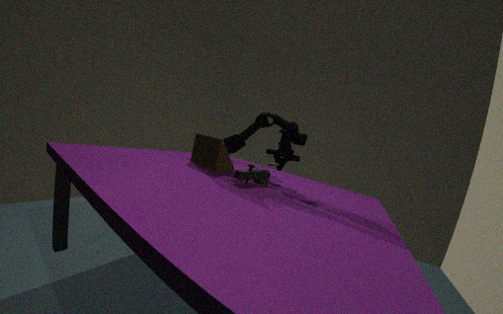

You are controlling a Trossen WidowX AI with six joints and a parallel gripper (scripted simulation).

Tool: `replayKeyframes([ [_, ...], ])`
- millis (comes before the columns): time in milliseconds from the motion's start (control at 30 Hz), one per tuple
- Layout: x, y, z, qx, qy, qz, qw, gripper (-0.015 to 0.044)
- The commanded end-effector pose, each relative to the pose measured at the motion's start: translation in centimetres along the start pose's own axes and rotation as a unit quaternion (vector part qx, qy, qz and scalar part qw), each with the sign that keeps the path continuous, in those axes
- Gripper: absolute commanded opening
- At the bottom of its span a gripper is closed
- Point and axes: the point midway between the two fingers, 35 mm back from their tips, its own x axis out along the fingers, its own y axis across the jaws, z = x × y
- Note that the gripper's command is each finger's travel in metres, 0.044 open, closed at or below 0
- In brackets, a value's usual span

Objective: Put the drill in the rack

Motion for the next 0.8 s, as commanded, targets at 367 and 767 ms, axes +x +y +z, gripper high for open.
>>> replayKeyframes([
  [367, 0.2, 1.6, 0.1, -0.001, -0.001, -0.002, 1.000, 0.0000],
  [767, 0.7, 4.0, 0.4, -0.001, -0.001, -0.002, 1.000, 0.0000],
])
